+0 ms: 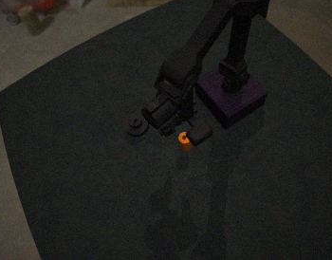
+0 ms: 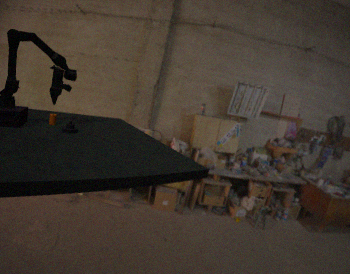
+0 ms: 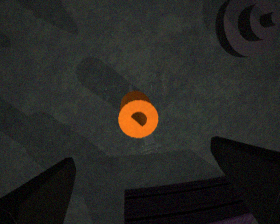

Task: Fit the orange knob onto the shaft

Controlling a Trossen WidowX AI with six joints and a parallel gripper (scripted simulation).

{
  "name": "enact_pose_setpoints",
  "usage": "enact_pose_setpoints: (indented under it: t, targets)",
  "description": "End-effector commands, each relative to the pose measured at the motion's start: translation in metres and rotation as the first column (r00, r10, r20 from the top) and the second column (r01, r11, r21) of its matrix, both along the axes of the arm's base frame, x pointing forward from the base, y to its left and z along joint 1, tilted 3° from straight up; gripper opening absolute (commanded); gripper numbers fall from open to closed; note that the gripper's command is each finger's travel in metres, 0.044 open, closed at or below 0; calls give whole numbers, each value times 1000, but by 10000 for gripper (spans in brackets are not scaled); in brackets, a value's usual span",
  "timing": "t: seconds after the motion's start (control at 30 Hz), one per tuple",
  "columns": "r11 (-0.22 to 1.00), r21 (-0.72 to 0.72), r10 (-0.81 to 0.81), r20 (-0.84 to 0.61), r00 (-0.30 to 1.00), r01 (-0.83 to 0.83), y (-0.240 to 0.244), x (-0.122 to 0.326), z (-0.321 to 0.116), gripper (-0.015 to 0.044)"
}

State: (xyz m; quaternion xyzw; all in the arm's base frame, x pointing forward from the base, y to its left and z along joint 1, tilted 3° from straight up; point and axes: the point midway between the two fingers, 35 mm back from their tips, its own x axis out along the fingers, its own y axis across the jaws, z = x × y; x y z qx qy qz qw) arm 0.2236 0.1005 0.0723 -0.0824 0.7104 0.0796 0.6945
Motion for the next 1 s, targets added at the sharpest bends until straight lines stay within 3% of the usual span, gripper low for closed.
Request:
enact_pose_setpoints:
  t: [0.0, 0.17, 0.27, 0.5, 0.97]
  targets:
    - [997, -8, -79, 4, 997, 79, -1, 0, 0, 440]
    - [997, -8, -79, 4, 997, 79, -1, 1, -3, 440]
    - [997, -8, -79, 4, 997, 79, -1, 0, -32, 440]
    - [997, -8, -79, 4, 997, 79, -2, -1, -48, 440]
    - [997, -8, -79, 4, 997, 79, -1, 1, -67, 440]
